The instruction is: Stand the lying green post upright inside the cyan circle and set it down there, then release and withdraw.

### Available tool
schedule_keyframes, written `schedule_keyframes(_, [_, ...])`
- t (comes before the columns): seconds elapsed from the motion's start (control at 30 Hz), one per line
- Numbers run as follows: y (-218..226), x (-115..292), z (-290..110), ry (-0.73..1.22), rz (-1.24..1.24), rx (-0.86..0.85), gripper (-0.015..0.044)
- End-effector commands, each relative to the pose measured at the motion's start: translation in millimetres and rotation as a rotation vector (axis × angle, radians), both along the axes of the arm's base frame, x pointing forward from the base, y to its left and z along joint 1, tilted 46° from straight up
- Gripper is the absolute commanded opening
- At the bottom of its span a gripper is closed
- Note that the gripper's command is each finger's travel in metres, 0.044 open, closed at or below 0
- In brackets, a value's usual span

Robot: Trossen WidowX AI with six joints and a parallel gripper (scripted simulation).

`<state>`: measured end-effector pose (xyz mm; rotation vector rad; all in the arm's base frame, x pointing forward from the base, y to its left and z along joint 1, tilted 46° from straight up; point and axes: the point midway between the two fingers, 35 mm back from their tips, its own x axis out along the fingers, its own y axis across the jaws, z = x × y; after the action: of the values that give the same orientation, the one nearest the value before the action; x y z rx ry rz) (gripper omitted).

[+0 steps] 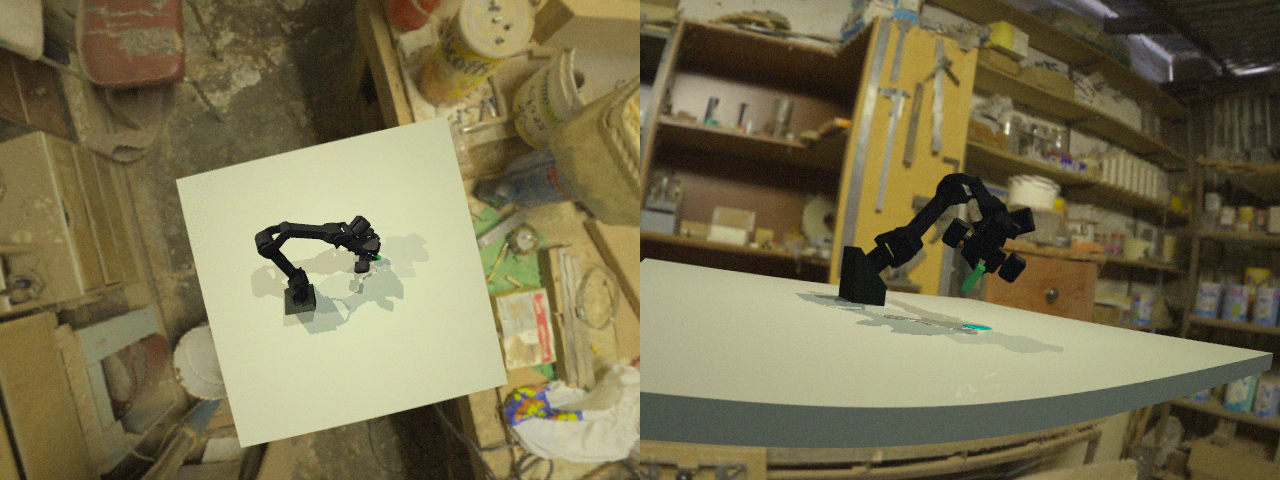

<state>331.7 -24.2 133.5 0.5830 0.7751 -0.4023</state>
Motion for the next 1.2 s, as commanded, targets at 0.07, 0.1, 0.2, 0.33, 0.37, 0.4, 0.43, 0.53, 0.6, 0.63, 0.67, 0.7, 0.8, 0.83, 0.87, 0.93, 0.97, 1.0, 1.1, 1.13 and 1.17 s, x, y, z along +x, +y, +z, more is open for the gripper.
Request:
schedule_keyframes(0.07, [0, -1, 2, -0.038, -0.029, -0.008, 0.0023])
schedule_keyframes(0.1, [0, -1, 3, -0.044, -0.033, -0.009, 0.0023])
schedule_keyframes(0.2, [0, -1, 4, -0.062, -0.044, -0.013, 0.0023])
schedule_keyframes(0.33, [0, -2, 5, -0.087, -0.059, -0.017, 0.0023])
schedule_keyframes(0.37, [0, -2, 6, -0.093, -0.063, -0.018, 0.0023])
schedule_keyframes(0.4, [0, -2, 6, -0.1, -0.067, -0.018, 0.0023])
schedule_keyframes(0.43, [0, -2, 7, -0.106, -0.071, -0.019, 0.0023])
schedule_keyframes(0.53, [1, -3, 8, -0.125, -0.082, -0.021, 0.0023])
schedule_keyframes(0.6, [1, -3, 9, -0.137, -0.09, -0.022, 0.0023])
schedule_keyframes(0.63, [1, -3, 9, -0.144, -0.094, -0.023, 0.0023])
schedule_keyframes(0.67, [1, -3, 9, -0.15, -0.098, -0.023, 0.0023])
schedule_keyframes(0.7, [1, -4, 10, -0.157, -0.102, -0.024, 0.0023])
schedule_keyframes(0.8, [1, -4, 11, -0.176, -0.113, -0.024, 0.0023])
schedule_keyframes(0.83, [1, -4, 11, -0.182, -0.117, -0.024, 0.0023])
schedule_keyframes(0.87, [1, -5, 12, -0.189, -0.121, -0.025, 0.0023])
schedule_keyframes(0.93, [1, -5, 13, -0.202, -0.129, -0.025, 0.0023])
schedule_keyframes(0.97, [1, -6, 13, -0.208, -0.133, -0.025, 0.0023])
schedule_keyframes(1.0, [2, -6, 14, -0.215, -0.136, -0.025, 0.0023])
schedule_keyframes(1.1, [2, -7, 15, -0.235, -0.148, -0.024, 0.0023])
schedule_keyframes(1.13, [2, -7, 15, -0.241, -0.152, -0.024, 0.0023])
schedule_keyframes(1.17, [2, -7, 16, -0.248, -0.156, -0.023, 0.0023])
